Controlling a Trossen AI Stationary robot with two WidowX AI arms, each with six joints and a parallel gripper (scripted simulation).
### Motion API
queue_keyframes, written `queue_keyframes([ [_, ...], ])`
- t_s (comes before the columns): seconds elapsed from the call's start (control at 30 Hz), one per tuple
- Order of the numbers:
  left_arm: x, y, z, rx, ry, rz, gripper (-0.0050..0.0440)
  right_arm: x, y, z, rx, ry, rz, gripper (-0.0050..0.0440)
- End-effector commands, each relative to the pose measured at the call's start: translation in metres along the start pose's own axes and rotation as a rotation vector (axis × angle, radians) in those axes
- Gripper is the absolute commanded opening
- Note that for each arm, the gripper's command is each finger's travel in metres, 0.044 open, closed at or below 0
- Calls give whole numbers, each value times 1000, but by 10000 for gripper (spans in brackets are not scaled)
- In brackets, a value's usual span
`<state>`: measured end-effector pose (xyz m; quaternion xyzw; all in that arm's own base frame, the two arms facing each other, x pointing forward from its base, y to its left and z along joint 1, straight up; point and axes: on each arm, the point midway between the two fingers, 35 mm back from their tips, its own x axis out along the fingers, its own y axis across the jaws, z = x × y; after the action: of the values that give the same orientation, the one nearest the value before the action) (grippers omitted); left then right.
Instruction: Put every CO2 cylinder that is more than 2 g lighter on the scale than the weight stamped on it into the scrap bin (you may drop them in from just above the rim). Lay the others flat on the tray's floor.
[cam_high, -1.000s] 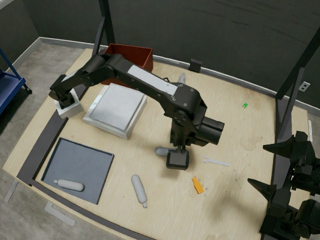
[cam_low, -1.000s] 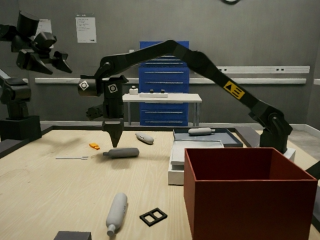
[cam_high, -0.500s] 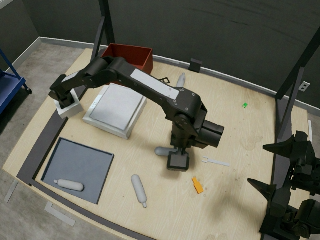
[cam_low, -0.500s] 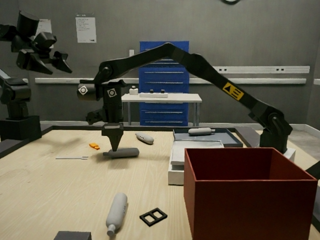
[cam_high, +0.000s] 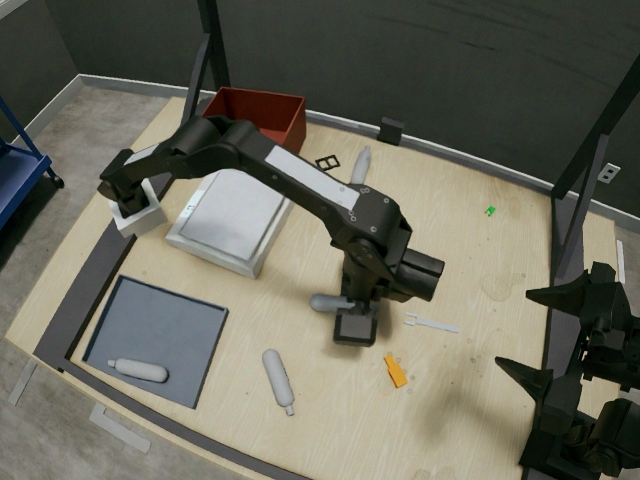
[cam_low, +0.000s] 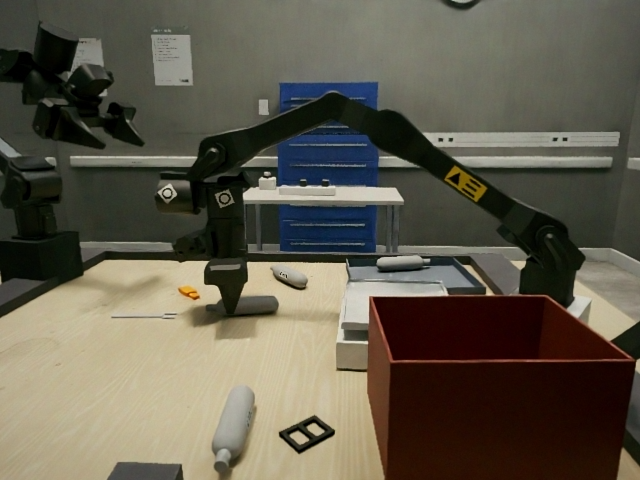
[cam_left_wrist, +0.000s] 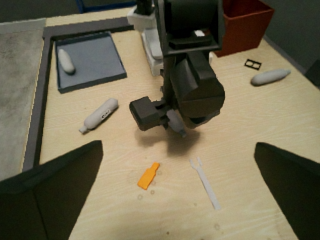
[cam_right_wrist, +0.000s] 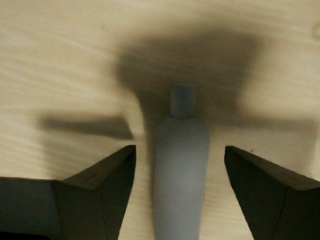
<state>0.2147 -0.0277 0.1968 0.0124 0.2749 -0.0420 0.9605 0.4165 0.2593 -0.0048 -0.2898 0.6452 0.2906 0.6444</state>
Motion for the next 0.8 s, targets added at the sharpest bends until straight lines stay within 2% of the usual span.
queue_keyframes([
  [0.0, -2, 0, 3, -2, -10, -1, 440, -3, 0, 2, -7, -12, -7, 249],
  [0.13, -2, 0, 3, -2, -10, -1, 440, -15, -1, 6, -3, -40, -13, 249],
  [0.57, -2, 0, 3, -2, -10, -1, 440, -15, -1, 6, -3, -40, -13, 249],
  [0.63, -2, 0, 3, -2, -10, -1, 440, -16, -2, 6, -3, -40, -13, 209],
  [0.67, -2, 0, 3, -2, -10, -1, 440, -16, -2, 6, -3, -40, -13, 209],
  [0.7, -2, 0, 3, -2, -10, -1, 440, -16, -2, 6, -3, -40, -13, 189],
  [0.77, -2, 0, 3, -2, -10, -1, 440, -16, -2, 6, -3, -40, -13, 189],
])
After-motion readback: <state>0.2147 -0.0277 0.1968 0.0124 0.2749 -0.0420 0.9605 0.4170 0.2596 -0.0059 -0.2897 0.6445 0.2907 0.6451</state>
